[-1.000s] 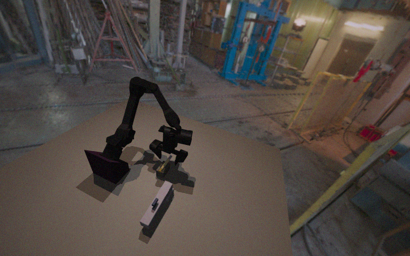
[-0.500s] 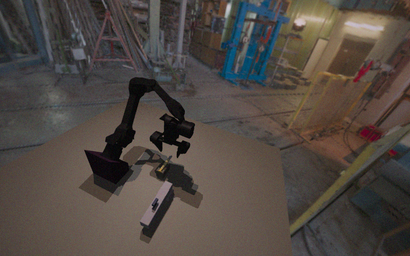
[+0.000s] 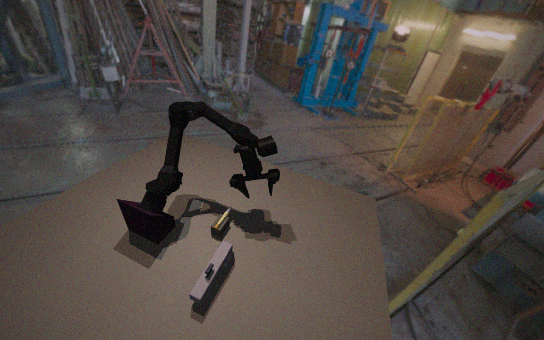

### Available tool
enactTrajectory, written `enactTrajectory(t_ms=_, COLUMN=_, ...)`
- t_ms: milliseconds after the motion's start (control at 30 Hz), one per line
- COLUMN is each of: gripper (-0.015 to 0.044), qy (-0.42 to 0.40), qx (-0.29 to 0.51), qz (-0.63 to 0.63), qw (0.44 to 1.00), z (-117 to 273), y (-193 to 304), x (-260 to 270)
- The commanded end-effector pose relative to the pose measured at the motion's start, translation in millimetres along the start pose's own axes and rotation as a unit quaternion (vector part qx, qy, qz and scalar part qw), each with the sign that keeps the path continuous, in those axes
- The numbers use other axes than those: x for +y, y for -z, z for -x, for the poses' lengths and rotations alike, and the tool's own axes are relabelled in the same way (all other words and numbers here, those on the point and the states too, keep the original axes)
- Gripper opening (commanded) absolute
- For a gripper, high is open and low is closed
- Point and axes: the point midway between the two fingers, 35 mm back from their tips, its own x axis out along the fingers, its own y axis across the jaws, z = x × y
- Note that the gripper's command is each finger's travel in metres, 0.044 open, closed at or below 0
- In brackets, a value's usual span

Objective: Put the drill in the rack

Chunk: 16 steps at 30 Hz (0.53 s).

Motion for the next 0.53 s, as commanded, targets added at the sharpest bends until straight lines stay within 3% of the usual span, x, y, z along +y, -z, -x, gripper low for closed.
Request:
enactTrajectory(t_ms=0, gripper=0.0440, qy=0.072, qx=-0.016, qz=0.016, qw=0.997, z=13, y=-33, x=-28)
enactTrajectory(t_ms=267, gripper=0.0440, qy=0.239, qx=-0.102, qz=0.032, qw=0.965, z=69, y=-117, x=-82)
enactTrajectory(t_ms=500, gripper=0.0440, qy=0.332, qx=-0.200, qz=0.009, qw=0.922, z=126, y=-180, x=-101)
